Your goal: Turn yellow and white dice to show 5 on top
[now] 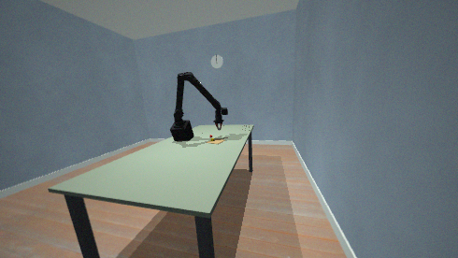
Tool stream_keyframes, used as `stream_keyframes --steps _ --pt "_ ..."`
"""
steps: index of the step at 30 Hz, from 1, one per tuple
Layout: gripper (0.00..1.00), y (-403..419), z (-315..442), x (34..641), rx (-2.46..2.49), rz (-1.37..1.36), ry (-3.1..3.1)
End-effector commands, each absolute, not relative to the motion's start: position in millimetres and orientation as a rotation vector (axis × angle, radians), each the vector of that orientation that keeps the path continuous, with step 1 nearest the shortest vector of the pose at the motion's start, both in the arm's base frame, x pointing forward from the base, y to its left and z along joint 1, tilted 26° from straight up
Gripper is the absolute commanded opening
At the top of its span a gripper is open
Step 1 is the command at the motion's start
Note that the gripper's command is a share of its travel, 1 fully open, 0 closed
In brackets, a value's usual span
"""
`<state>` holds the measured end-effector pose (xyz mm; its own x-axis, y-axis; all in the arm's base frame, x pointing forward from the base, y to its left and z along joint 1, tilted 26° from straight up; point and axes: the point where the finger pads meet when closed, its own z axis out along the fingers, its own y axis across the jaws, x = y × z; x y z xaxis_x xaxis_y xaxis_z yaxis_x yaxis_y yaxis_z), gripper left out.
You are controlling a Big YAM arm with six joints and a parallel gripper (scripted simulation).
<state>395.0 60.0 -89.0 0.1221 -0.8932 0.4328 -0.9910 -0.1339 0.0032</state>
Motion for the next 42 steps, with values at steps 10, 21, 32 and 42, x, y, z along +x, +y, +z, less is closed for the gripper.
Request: stream_keyframes --steps 10,21,32,42 --pt "0.19 64.2 -94.6 399.3 1.990 0.605 -1.591" --pt "0.19 73.4 -88.4 404.4 1.649 1.166 -1.206" --pt "0.19 68.2 -92.0 407.9 1.627 1.200 -1.184" --pt "0.19 49.0 -115.0 403.4 1.625 1.180 -1.177"
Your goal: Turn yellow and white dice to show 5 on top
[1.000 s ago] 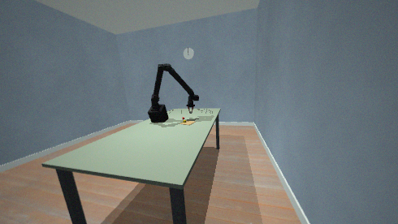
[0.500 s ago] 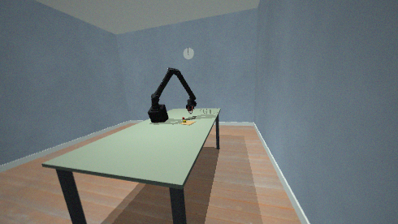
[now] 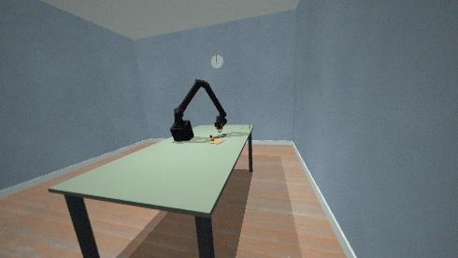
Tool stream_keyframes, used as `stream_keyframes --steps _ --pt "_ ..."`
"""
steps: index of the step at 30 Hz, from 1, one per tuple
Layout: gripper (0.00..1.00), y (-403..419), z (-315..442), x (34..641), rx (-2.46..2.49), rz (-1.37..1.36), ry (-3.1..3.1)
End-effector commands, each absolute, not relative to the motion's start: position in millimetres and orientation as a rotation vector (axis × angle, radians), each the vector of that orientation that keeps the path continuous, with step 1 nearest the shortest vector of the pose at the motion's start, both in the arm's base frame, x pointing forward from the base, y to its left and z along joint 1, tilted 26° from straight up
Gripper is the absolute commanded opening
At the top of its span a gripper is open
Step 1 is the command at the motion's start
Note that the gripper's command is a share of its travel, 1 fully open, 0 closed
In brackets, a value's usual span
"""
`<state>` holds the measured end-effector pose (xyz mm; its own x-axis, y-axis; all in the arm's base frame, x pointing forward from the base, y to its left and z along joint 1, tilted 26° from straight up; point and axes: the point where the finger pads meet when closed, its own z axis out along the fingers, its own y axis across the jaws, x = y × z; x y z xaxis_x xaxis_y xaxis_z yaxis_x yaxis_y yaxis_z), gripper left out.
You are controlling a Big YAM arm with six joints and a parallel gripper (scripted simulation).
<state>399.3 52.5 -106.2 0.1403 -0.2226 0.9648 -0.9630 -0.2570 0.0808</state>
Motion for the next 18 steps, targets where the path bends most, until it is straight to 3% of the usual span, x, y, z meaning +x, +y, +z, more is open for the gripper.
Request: stream_keyframes --steps 1,18 --pt "0.19 47.6 -118.3 403.9 1.625 1.180 -1.178" --pt "0.19 31.7 -155.1 407.1 1.625 1.184 -1.181"
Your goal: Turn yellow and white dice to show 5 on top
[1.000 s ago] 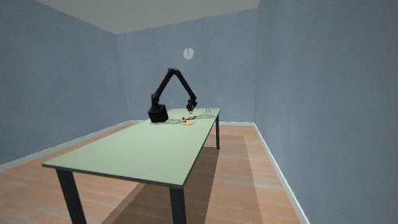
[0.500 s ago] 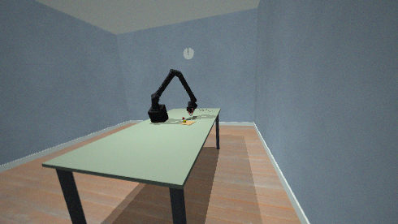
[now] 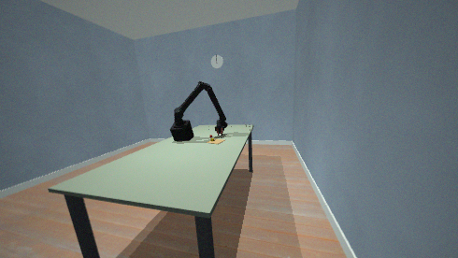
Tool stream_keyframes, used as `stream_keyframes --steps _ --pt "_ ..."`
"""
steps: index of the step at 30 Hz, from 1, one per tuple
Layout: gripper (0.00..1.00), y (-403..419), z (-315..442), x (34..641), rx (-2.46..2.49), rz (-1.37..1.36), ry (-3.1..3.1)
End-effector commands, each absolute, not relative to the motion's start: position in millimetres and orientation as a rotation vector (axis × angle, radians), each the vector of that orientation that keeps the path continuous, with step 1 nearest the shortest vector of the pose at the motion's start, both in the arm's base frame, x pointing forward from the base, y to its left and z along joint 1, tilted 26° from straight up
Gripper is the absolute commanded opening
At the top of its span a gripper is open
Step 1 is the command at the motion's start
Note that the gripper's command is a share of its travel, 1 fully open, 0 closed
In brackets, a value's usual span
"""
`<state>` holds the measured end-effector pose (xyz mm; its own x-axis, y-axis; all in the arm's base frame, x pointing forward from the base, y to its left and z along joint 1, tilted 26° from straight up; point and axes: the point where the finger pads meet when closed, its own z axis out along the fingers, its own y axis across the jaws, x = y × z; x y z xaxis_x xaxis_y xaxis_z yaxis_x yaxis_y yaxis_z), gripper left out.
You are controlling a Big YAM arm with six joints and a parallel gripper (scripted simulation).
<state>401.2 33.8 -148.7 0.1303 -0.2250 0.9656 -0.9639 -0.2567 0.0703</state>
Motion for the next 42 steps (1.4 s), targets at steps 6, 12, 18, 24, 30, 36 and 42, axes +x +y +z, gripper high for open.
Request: stream_keyframes --steps 6,12,18,24,30,36,42 --pt "0.19 35.6 -153.6 406.0 1.634 1.192 -1.175" --pt "0.19 36.5 -151.2 407.8 1.634 1.196 -1.182" --pt "0.19 36.5 -151.2 407.8 1.633 1.197 -1.183" --pt "0.19 36.5 -151.2 407.8 1.633 1.197 -1.183" --pt "0.19 36.5 -151.2 407.8 1.633 1.197 -1.183" --pt "0.19 36.5 -151.2 407.8 1.633 1.197 -1.183" --pt "0.19 36.1 -151.7 407.5 1.633 1.195 -1.182"
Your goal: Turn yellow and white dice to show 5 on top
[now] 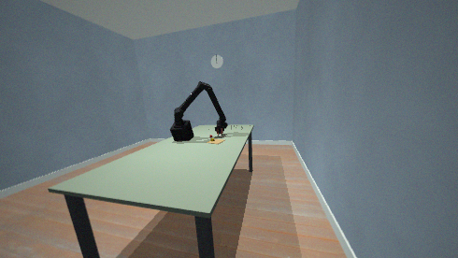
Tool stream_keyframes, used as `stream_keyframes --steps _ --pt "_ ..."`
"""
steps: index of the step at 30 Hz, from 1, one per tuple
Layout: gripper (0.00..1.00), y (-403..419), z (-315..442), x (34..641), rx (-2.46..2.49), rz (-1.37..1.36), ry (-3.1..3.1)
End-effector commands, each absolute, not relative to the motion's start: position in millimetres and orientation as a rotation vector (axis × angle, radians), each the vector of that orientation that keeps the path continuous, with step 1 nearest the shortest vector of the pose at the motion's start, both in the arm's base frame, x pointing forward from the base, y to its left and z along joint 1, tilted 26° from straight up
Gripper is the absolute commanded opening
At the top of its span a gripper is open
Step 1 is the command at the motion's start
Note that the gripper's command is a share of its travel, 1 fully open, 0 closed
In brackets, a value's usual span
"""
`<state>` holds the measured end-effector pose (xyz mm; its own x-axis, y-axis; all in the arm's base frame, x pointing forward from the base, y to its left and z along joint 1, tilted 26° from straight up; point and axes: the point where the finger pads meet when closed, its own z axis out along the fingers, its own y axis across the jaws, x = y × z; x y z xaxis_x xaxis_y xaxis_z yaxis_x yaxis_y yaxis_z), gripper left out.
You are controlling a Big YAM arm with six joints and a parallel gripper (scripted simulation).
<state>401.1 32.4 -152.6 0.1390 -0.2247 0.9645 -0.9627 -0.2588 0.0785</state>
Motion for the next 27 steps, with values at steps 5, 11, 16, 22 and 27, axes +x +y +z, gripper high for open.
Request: stream_keyframes --steps 5,11,16,22,27 --pt "0.19 33.7 -154.8 406.1 1.631 1.189 -1.177" --pt "0.19 29.4 -159.9 406.1 1.626 1.183 -1.178" --pt "0.19 28.5 -163.1 407.8 1.625 1.185 -1.181" --pt "0.19 30.4 -164.9 409.2 1.630 1.191 -1.181" --pt "0.19 29.4 -166.8 408.5 1.630 1.189 -1.179"
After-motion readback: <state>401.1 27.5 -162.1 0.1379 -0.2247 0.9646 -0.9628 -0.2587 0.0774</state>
